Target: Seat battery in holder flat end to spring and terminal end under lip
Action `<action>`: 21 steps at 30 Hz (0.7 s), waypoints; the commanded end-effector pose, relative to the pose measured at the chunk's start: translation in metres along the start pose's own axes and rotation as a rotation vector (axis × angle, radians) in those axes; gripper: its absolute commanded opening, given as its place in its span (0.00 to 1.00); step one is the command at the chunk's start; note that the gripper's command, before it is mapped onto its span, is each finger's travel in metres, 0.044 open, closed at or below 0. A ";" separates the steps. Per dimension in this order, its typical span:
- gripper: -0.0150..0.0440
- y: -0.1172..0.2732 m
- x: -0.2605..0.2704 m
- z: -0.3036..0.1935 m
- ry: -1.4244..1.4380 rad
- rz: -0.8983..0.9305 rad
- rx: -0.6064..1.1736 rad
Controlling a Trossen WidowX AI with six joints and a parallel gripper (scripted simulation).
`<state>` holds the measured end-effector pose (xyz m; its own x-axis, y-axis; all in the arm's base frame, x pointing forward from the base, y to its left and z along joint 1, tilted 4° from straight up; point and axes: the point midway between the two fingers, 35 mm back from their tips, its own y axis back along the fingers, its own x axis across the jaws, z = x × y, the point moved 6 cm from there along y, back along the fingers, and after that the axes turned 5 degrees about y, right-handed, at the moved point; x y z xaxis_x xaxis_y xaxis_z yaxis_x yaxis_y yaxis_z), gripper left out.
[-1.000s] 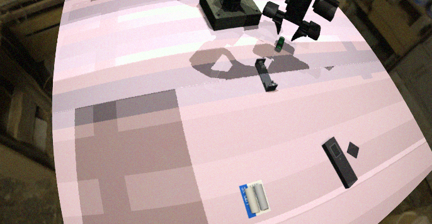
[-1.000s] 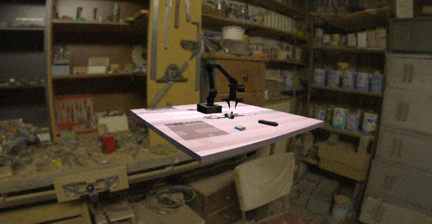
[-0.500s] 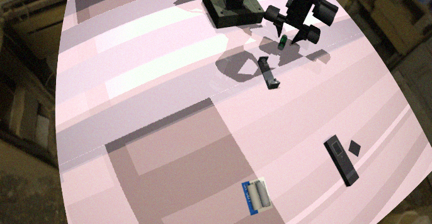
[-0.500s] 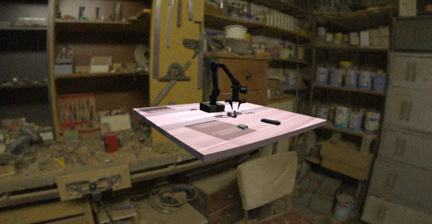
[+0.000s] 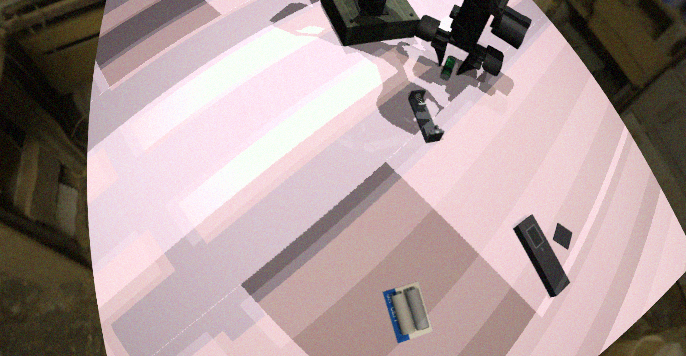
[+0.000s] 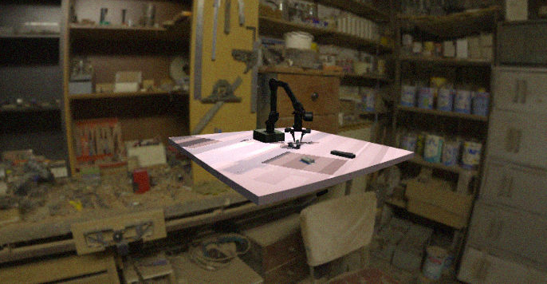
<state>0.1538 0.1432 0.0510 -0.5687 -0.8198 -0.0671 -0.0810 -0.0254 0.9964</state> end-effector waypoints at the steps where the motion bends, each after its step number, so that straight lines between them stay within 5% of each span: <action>1: 0.46 -0.003 0.002 0.000 0.005 0.008 0.003; 14: 0.36 -0.002 0.002 0.000 0.005 0.008 0.003; 21: 0.36 0.046 0.001 0.000 0.005 0.008 0.003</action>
<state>0.1490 0.1401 0.0755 -0.5637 -0.8249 -0.0425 -0.0633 -0.0082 0.9980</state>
